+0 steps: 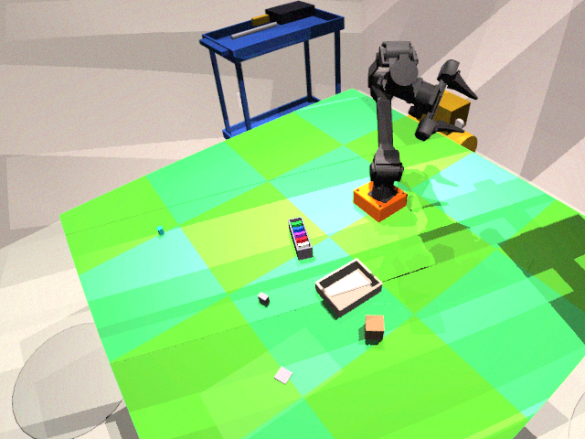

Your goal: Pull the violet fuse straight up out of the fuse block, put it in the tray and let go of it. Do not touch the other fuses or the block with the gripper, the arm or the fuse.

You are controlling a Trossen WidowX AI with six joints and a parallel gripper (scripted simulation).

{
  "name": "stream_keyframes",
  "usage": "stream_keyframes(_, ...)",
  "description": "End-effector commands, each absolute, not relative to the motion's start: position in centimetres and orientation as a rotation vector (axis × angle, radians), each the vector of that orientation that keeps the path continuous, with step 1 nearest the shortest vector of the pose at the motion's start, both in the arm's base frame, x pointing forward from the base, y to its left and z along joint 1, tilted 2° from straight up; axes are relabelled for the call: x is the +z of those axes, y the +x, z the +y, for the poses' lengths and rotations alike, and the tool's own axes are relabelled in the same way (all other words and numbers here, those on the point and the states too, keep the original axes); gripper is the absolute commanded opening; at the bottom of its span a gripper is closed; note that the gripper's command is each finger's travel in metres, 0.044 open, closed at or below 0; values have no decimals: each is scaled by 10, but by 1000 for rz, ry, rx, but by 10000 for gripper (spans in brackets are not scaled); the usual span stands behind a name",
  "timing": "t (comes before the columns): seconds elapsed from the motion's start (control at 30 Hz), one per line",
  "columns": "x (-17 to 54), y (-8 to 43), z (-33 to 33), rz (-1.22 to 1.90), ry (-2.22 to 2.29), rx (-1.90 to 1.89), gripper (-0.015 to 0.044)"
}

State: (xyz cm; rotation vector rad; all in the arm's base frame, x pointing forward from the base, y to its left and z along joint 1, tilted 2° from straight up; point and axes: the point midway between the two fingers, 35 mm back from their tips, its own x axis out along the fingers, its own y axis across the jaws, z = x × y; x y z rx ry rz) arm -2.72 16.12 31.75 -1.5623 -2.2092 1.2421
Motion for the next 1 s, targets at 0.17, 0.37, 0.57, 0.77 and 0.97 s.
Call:
stream_keyframes(0.17,288,44,179,-2306,-2008,1044,243)
stream_keyframes(0.37,243,133,168,-2472,-2501,926,85)
stream_keyframes(0.57,206,189,136,-2673,-2739,956,74)
stream_keyframes(0.77,168,233,90,-2994,-2798,1073,74)
stream_keyframes(0.97,131,260,33,-3441,-2572,1239,74)
